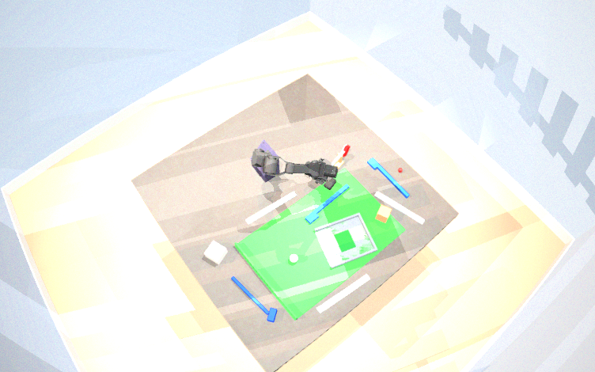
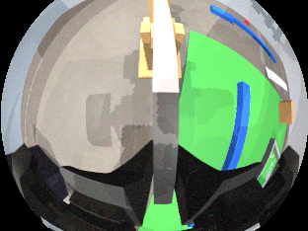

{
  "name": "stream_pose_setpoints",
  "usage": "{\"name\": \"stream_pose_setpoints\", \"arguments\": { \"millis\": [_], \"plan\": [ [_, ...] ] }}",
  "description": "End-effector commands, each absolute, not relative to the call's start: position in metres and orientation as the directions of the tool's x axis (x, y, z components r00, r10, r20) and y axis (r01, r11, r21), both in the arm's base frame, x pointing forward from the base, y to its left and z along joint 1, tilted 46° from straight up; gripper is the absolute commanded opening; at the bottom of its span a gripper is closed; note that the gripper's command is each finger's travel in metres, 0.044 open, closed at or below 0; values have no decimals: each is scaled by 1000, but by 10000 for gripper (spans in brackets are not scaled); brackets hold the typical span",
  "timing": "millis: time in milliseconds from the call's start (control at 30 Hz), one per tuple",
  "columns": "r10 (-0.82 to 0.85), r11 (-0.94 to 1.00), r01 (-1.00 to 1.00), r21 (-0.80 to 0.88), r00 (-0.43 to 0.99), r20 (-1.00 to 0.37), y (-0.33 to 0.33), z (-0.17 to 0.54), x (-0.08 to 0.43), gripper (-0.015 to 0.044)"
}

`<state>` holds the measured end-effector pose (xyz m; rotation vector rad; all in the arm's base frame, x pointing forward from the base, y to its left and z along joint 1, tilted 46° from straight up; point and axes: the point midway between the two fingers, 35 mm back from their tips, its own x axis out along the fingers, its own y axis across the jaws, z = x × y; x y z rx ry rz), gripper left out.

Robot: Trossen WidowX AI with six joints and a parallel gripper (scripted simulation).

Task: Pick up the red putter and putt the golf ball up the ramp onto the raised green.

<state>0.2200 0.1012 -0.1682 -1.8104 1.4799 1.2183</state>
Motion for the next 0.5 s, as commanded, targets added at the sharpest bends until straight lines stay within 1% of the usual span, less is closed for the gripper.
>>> {"name": "stream_pose_setpoints", "arguments": {
  "millis": [0, 33, 167, 467],
  "plan": [
    [-498, -285, -946, 151, 12, -867, 102, -168, 221, 19],
    [-498, -285, -946, 151, 12, -867, 103, -167, 221, 0],
    [-496, -286, -946, 151, 11, -868, 116, -156, 221, 0],
    [-495, -285, -946, 154, 8, -869, 169, -102, 212, 0]
  ]
}}
